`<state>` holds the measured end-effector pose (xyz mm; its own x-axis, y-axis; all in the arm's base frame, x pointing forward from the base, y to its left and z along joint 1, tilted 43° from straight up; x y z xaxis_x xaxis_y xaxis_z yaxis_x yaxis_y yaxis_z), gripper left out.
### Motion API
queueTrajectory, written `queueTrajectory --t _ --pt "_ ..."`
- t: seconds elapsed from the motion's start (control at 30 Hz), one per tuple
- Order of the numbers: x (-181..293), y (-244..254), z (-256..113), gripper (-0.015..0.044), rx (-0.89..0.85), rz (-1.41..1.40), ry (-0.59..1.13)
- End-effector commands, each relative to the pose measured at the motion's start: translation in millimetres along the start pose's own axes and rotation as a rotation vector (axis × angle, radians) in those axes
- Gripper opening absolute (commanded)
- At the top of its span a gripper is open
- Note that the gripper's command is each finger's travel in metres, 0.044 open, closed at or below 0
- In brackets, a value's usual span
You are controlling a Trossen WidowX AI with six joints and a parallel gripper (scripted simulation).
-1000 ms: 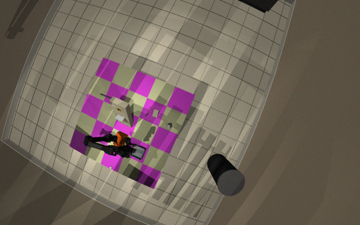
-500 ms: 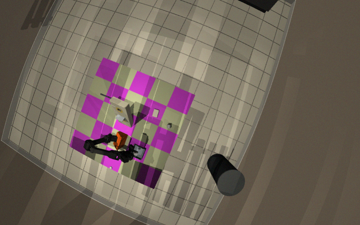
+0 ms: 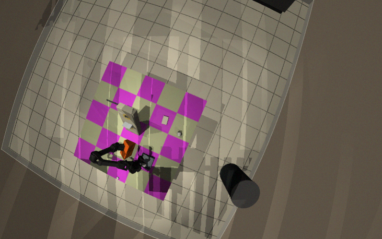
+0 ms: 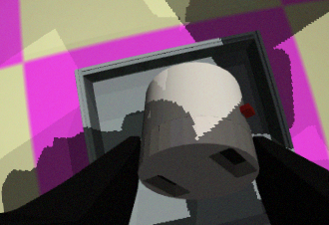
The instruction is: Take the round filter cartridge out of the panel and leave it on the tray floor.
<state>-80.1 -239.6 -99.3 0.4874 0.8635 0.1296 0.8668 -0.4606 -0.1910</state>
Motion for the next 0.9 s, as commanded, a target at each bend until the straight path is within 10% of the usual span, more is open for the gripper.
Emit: queueTrajectory --t 0.0,0.37,0.87 --pt "12 -4 20 0.0 0.009 0.004 0.011" --pt "36 -10 55 0.0 0.01 0.004 0.012" --pt "36 -9 52 0.0394 0.008 0.006 0.025"
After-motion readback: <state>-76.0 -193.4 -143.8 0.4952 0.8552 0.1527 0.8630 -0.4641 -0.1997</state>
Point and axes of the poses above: the point midway between the two fingers, 35 mm back from their tips, its own z axis out along the fingers, its own y axis across the jaws, x = y × z, the point moved 4 cm from there along -z, back along the fingers, and after that the axes turned 13 degrees about z, right-handed, at the moved point
